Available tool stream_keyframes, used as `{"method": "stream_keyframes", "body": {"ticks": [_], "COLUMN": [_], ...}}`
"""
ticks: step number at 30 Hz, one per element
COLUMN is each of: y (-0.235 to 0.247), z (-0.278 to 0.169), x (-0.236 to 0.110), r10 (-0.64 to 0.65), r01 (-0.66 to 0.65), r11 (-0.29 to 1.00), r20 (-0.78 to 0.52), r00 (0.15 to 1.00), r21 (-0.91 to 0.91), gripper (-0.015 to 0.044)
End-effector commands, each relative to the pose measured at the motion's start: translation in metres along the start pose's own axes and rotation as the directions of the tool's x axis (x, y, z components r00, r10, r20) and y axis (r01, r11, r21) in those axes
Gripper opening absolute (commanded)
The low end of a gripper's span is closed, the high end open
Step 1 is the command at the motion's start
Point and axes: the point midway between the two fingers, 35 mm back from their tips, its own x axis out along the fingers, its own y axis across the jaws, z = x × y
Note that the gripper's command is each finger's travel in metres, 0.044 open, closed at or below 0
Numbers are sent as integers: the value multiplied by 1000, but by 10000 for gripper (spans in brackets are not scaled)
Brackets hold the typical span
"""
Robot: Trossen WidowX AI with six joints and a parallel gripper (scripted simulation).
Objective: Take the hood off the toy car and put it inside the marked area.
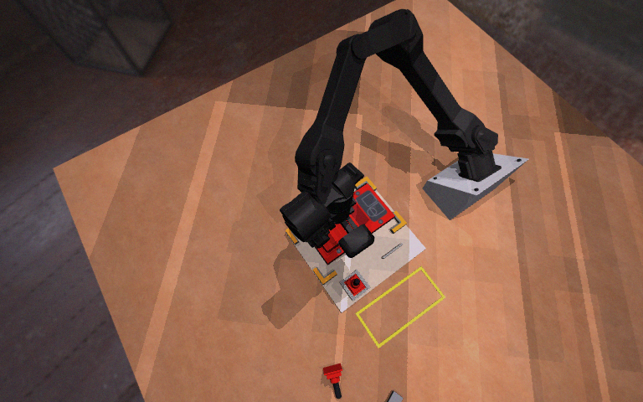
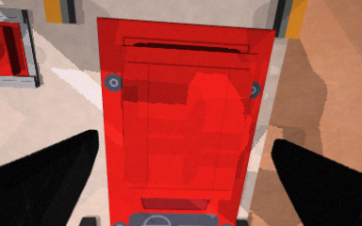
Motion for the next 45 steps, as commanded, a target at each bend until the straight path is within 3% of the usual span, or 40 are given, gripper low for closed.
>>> {"method": "stream_keyframes", "body": {"ticks": [1,45], "y": [1,1], "z": [-3,-4], "x": [5,28], "r10": [-6,-7], "r01": [6,7], "r11": [1000,1000], "r20": [-8,-8], "r00": [1000,1000], "r21": [-12,-12], "gripper": [440,440]}}
